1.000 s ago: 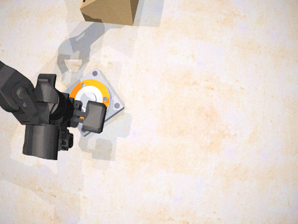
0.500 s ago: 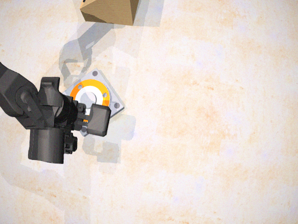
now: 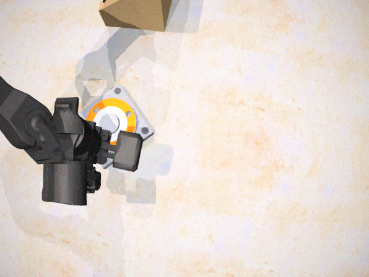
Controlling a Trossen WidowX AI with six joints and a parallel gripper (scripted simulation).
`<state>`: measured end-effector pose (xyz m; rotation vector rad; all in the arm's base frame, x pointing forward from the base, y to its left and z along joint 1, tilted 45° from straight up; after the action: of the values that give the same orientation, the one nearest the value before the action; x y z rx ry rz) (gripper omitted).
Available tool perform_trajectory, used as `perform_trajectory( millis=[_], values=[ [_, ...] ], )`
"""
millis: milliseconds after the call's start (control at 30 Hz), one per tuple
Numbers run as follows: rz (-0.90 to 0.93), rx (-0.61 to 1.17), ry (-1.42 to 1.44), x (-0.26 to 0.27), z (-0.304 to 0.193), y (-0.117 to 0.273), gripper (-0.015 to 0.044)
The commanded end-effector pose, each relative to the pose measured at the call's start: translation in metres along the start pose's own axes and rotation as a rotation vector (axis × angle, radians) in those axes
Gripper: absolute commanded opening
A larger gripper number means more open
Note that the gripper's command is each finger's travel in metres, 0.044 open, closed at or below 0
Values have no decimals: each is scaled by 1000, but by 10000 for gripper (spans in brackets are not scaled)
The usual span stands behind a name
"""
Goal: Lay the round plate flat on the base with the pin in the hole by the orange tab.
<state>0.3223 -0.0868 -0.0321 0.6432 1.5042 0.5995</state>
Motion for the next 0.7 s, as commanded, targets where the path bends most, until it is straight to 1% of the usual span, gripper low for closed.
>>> perform_trajectory(
  millis=[0, 667],
  values=[
    [5, 10, 5, 7, -1, -3, 0],
    [6, 10, 5, 21, -1, -2, 0]
  ],
)
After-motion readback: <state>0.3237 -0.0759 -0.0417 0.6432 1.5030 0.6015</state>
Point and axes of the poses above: the point midway between the two fingers, 35 mm back from their tips, its own y axis back along the fingers, its own x axis across the jaws, z = x × y, the point moved 1 cm from there along y, back along the fingers, and after that the axes turned 6 degrees about y, right-handed, at the moved point
